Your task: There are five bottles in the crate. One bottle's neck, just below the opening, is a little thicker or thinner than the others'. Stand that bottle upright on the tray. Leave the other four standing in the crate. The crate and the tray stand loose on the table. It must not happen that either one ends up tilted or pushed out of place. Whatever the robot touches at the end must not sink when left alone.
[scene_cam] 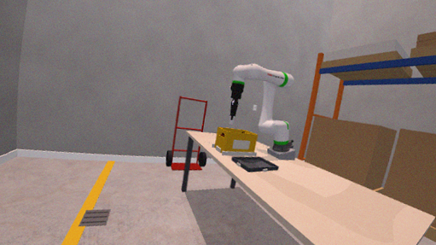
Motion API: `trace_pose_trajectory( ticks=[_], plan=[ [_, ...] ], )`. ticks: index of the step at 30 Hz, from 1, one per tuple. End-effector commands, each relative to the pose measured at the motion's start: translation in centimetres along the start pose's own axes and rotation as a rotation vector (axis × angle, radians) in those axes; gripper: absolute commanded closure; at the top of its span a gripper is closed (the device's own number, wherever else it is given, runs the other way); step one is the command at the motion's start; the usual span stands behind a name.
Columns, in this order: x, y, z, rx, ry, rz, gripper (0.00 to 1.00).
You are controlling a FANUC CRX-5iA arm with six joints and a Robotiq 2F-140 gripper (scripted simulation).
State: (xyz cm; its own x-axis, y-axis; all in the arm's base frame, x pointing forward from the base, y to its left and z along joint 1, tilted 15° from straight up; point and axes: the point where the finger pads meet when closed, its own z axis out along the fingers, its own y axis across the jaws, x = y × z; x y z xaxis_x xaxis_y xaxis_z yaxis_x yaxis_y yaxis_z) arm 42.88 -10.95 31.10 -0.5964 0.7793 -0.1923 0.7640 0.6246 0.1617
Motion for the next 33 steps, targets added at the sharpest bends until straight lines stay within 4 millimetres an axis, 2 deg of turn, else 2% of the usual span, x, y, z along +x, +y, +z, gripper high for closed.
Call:
trace_pose_trajectory(
  ticks=[1,20,21,23,31,33],
  plan=[
    [0.0,0.0,-0.1,-0.001,-0.001,0.0,0.9],
    [0.0,-0.1,-0.1,-0.001,-0.001,0.0,0.9],
    [0.1,-0.9,-0.2,-0.001,-0.001,0.0,0.9],
    [0.8,-4.4,-0.5,0.0,-0.001,0.001,0.9],
    [2.7,-10.6,-0.8,0.0,0.0,0.001,0.9],
    [2.7,-10.6,-0.8,0.0,0.0,0.001,0.9]
  ],
)
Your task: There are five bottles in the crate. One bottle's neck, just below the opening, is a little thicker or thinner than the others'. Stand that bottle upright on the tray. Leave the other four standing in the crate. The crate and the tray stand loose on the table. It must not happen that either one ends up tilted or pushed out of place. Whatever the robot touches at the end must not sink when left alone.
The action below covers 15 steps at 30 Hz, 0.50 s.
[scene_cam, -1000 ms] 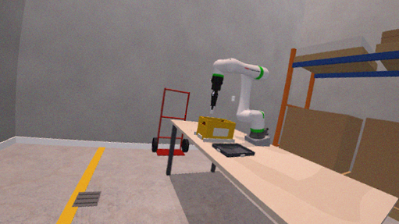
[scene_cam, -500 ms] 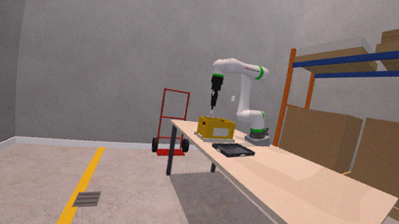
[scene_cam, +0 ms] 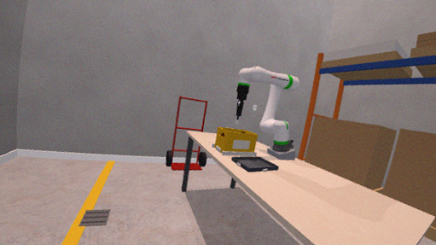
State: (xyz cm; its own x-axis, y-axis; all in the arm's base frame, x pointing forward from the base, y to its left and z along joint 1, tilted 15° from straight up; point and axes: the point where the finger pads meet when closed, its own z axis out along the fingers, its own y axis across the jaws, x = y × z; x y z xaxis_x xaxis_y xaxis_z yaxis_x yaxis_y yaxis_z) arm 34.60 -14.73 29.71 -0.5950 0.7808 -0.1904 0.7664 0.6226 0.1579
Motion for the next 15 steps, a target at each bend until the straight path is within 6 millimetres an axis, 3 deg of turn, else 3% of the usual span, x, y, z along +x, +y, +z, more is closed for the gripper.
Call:
trace_pose_trajectory(
  ticks=[1,9,15],
  plan=[
    [1.4,-3.9,-0.2,-0.004,-0.002,-0.001,0.9],
    [4.4,-9.5,0.4,-0.005,-0.004,-0.002,0.9],
    [4.7,-10.0,0.5,-0.006,-0.004,-0.002,0.9]
  ],
)
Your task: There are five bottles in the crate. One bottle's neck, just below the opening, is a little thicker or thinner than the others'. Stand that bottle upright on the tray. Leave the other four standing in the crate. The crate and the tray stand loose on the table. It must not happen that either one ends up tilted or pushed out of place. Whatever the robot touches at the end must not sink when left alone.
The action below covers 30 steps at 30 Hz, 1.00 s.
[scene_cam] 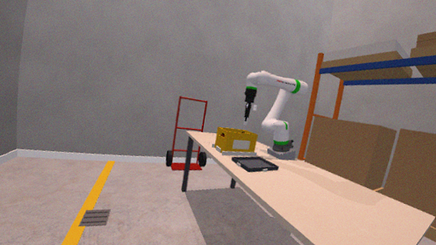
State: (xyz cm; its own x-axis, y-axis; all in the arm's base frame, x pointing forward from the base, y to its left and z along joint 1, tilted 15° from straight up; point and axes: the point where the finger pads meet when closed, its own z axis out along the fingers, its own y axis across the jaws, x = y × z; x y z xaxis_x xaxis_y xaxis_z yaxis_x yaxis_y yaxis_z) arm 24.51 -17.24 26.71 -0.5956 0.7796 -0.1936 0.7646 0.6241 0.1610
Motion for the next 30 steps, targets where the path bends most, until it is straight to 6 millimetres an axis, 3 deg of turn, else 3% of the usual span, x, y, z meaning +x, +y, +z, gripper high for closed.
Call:
trace_pose_trajectory(
  ticks=[1,2,3,30],
  plan=[
    [0.07,-0.25,-0.1,-0.002,-0.001,-0.001,0.9],
    [0.07,-0.25,-0.1,-0.002,-0.001,-0.001,0.9],
    [0.07,-0.25,-0.1,-0.002,-0.001,-0.001,0.56],
    [0.07,-0.25,-0.1,-0.002,-0.001,-0.001,0.56]
  ],
)
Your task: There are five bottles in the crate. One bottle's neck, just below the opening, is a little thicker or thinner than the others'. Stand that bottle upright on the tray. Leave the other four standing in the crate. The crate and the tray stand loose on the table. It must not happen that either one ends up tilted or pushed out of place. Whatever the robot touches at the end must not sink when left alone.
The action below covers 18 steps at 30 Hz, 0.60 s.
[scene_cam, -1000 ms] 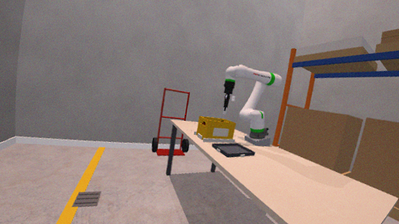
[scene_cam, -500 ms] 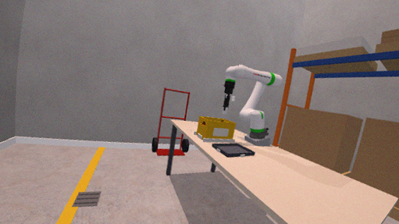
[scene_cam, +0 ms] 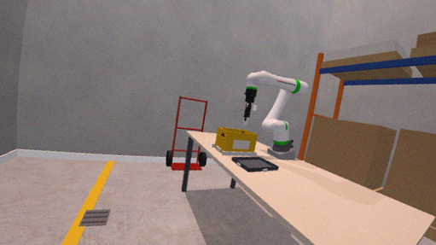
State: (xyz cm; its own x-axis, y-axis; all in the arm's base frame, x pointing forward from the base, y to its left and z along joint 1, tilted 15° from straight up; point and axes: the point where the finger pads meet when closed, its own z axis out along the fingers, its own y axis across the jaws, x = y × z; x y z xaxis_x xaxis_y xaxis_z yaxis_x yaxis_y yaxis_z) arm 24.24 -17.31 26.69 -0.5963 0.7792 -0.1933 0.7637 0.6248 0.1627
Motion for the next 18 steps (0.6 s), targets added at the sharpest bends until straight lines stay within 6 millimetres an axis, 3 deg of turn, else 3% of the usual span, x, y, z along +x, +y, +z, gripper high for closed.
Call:
trace_pose_trajectory(
  ticks=[1,18],
  plan=[
    [-0.04,0.01,-0.05,0.0,-0.001,0.0,0.56],
    [-0.05,0.0,0.21,0.0,-0.001,0.0,0.56]
  ],
)
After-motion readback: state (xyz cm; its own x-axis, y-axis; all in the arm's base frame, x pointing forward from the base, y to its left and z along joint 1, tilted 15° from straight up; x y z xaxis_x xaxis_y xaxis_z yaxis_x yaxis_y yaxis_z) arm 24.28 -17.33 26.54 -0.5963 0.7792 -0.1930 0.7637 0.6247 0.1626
